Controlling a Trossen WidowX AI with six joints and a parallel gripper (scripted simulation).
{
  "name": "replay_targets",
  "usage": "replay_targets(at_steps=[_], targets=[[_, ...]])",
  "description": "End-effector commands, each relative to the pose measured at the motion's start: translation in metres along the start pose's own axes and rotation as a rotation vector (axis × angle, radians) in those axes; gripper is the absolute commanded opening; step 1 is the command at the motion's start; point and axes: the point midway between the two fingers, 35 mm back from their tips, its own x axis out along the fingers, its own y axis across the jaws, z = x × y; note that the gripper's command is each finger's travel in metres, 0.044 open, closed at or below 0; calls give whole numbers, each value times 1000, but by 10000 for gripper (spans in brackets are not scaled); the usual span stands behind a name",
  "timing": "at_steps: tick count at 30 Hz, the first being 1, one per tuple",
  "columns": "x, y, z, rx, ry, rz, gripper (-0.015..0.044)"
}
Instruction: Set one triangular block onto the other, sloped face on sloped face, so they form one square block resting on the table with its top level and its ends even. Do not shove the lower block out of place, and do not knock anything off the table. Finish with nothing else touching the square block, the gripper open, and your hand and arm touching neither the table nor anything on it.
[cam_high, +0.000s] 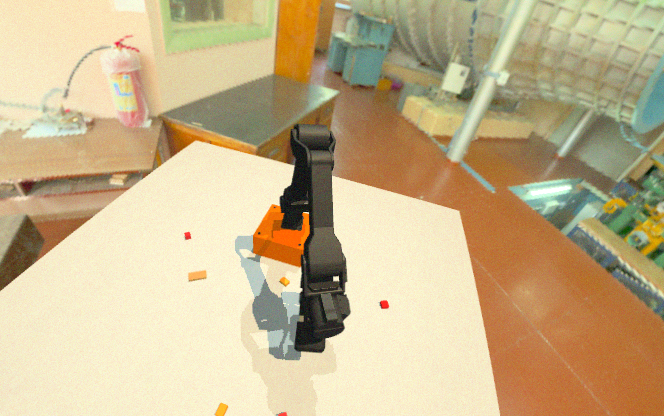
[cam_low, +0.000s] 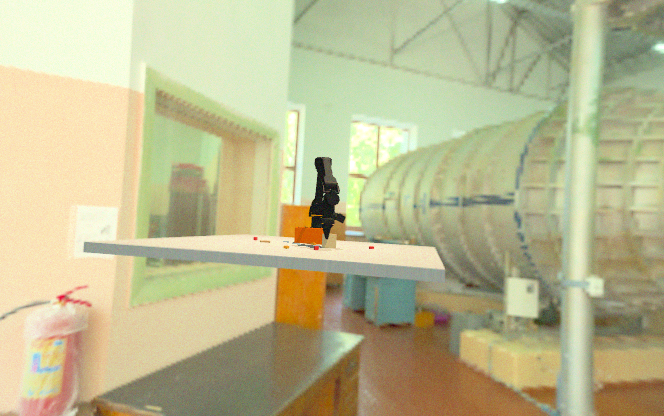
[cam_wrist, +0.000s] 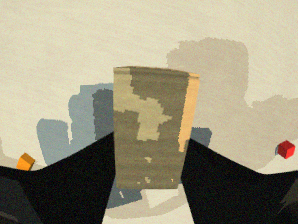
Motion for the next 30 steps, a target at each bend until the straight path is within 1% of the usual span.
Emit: replay_targets(at_steps=[1,9,17,19,24,26,29,30], targets=[[0,0,0,0,0,0,236],[0,0,0,0,0,0,440],[-3,-1,0,0,0,0,440],[-22,-4,1,0,0,0,440],[-100,-2,1,0,0,-1,440],[-110,0,0,0,0,-1,440],[-110,0,0,0,0,-1,440],[-108,-5,1,-2,-7,-27,440]])
